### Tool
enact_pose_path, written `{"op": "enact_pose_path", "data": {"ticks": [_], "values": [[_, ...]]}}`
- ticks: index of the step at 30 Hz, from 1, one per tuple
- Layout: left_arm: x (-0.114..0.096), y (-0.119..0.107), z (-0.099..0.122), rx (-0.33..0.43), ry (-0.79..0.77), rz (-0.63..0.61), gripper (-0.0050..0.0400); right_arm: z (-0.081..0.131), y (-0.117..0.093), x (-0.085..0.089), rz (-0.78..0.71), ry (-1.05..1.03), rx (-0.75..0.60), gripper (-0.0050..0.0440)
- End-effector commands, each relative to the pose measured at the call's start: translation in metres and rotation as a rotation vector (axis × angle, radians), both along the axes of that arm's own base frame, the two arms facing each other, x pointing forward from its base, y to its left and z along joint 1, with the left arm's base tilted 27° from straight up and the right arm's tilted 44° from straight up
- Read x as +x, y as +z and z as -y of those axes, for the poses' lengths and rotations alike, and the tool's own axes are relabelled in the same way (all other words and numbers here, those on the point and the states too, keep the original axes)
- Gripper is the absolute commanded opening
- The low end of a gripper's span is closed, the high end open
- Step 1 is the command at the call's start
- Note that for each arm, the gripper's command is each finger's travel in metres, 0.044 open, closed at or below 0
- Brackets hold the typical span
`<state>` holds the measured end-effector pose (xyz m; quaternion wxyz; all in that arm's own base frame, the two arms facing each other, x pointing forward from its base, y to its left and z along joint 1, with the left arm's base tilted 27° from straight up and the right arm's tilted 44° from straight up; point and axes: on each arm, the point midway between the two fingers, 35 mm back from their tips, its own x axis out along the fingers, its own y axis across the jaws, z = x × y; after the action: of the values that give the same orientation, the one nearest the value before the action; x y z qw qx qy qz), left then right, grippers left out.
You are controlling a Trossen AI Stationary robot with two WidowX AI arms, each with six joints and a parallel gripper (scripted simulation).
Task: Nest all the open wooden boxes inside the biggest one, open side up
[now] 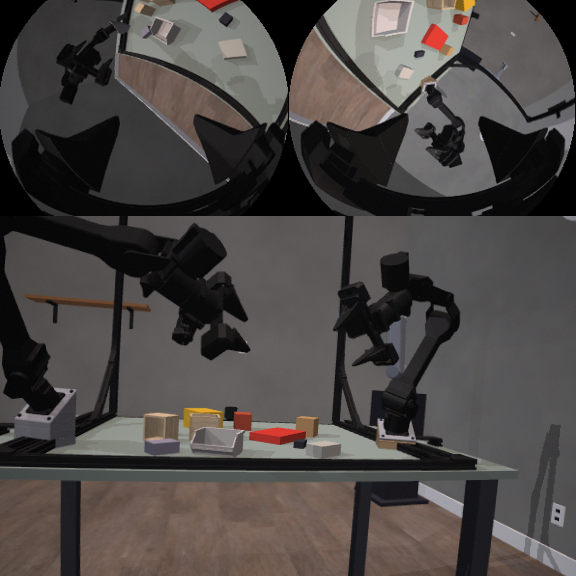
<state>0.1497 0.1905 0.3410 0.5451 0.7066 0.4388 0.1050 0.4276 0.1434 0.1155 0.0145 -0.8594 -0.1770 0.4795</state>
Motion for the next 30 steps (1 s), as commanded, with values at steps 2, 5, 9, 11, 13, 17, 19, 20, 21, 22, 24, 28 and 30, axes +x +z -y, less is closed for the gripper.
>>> {"op": "enact_pose_path", "data": {"ticks": [2,5,9,11,13,17,19,20,21,22,24,28,30], "values": [[0.000,0.000,0.000,0.000,0.000,0.000,0.0400,0.000,0.000,0.000,0.000,0.000,0.000,0.0400],[0.000,0.000,0.000,0.000,0.000,0.000,0.0400,0.000,0.000,0.000,0.000,0.000,0.000,0.0400],[0.000,0.000,0.000,0.000,0.000,0.000,0.0400,0.000,0.000,0.000,0.000,0.000,0.000,0.0400],[0.000,0.000,0.000,0.000,0.000,0.000,0.0400,0.000,0.000,0.000,0.000,0.000,0.000,0.0400],[0.000,0.000,0.000,0.000,0.000,0.000,0.0400,0.000,0.000,0.000,0.000,0.000,0.000,0.0400],[0.000,0.000,0.000,0.000,0.000,0.000,0.0400,0.000,0.000,0.000,0.000,0.000,0.000,0.0400],[0.005,-0.005,0.000,-0.047,0.003,0.014,0.0400,0.003,0.005,0.000,0.001,-0.061,0.034,0.0400],[0.011,-0.011,0.001,-0.106,0.008,0.029,0.0400,0.007,0.012,0.000,0.003,-0.136,0.079,0.0400],[0.018,-0.019,0.003,-0.176,0.017,0.045,0.0400,0.012,0.020,0.000,0.006,-0.226,0.136,0.0400],[0.025,-0.026,0.004,-0.243,0.029,0.058,0.0400,0.017,0.029,-0.001,0.014,-0.297,0.185,0.0400],[0.035,-0.037,0.008,-0.339,0.050,0.072,0.0400,0.024,0.040,-0.002,0.021,-0.413,0.270,0.0400],[0.051,-0.056,0.017,-0.500,0.103,0.084,0.0400,0.038,0.061,-0.006,0.026,-0.628,0.450,0.0400],[0.059,-0.066,0.023,-0.572,0.136,0.085,0.0400,0.044,0.072,-0.009,0.026,-0.730,0.548,0.0400]]}}
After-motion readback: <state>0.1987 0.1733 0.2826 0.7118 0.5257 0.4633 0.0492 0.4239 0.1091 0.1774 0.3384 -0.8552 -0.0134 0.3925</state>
